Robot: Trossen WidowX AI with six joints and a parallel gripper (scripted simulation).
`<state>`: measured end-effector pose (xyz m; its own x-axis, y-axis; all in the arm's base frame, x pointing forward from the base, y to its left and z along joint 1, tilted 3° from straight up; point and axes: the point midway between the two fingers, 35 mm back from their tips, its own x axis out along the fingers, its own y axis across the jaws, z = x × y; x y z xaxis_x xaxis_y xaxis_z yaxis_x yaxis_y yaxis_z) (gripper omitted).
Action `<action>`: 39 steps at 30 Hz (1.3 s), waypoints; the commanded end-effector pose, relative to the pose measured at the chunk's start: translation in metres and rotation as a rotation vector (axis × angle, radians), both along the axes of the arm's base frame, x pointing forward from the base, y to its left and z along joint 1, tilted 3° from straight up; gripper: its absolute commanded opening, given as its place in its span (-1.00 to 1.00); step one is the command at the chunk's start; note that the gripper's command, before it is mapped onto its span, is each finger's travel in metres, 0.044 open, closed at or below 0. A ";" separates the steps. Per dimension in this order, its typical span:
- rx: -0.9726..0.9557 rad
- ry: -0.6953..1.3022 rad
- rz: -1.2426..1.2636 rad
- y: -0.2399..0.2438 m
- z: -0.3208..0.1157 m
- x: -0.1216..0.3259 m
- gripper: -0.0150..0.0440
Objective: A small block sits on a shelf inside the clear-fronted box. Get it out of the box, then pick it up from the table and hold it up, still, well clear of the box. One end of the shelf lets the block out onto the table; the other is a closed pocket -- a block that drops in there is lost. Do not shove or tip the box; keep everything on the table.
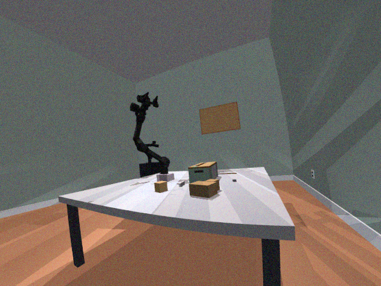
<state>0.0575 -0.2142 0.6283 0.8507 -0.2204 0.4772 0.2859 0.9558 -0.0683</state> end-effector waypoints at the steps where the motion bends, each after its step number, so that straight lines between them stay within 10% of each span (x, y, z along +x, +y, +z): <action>1: -0.127 0.007 -0.019 0.041 0.010 0.006 0.86; 18: -0.916 0.295 -0.106 0.254 -0.036 0.113 0.86; 39: -1.680 1.196 0.288 0.325 -0.326 0.271 0.86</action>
